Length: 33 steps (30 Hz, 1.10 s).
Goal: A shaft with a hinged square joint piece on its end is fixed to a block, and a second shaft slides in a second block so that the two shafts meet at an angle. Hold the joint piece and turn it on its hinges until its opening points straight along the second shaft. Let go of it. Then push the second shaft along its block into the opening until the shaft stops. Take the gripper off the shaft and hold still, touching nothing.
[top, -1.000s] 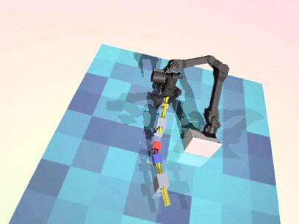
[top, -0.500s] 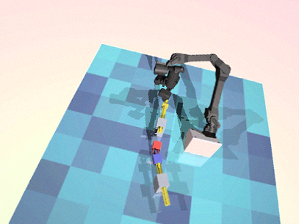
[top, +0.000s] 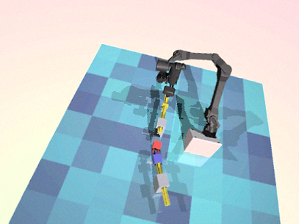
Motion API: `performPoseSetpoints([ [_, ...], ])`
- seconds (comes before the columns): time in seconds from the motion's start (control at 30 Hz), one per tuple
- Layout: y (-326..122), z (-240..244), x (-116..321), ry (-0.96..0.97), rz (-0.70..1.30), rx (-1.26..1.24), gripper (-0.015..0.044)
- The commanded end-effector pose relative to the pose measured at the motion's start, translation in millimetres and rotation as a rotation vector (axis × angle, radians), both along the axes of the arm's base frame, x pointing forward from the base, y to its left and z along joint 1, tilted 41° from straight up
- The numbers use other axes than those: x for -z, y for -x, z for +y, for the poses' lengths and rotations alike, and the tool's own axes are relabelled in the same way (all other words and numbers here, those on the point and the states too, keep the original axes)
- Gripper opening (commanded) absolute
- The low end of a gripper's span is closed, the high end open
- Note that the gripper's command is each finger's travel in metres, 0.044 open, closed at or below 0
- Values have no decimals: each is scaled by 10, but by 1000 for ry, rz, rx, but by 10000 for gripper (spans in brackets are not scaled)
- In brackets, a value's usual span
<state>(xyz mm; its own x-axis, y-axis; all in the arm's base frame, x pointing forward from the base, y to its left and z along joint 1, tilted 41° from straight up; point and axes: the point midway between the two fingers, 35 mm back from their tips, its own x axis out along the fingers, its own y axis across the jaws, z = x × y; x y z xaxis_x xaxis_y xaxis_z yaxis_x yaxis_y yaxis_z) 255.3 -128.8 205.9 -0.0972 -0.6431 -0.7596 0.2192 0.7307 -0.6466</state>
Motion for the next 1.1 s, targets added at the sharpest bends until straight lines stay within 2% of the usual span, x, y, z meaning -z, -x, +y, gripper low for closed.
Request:
performPoseSetpoints([
  [0.0, 11, -45, 33, 14, -64, 71, 440],
  [1.07, 75, -385, 399, 92, -813, 867, 440],
])
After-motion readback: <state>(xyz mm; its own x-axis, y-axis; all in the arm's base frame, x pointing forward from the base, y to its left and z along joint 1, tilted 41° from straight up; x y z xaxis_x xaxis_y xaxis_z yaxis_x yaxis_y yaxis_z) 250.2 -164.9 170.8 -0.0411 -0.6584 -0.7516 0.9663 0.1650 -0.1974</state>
